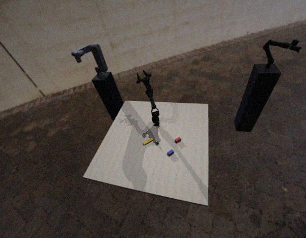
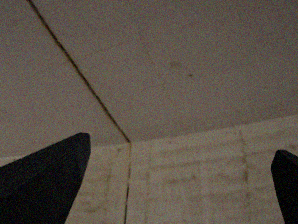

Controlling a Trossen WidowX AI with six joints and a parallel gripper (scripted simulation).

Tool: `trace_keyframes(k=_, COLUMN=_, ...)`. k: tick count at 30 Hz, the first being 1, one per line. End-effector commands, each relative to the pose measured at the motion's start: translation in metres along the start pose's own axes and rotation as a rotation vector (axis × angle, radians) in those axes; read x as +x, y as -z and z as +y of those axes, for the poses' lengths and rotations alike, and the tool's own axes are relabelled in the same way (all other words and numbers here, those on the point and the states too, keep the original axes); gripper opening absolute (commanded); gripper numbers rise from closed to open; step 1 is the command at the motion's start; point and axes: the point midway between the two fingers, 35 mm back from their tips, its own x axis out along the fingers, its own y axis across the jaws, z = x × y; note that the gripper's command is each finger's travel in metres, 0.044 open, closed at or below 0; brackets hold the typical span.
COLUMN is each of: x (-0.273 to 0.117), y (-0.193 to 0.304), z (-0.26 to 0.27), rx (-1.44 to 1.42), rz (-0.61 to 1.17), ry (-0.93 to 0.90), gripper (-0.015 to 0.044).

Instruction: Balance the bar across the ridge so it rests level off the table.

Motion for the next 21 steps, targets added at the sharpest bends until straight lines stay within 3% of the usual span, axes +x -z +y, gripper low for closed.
trace_keyframes(k=1, x=0.0, y=0.001, z=0.0, rx=0.003, rz=0.002, ry=0.0, gripper=0.0374)
trace_keyframes(k=4, x=0.002, y=0.012, z=0.0, rx=0.04, rz=0.032, ry=0.001, gripper=0.0315)
trace_keyframes(k=21, x=0.008, y=0.093, z=0.024, rx=0.3, rz=0.265, ry=-0.025, gripper=0.0315)
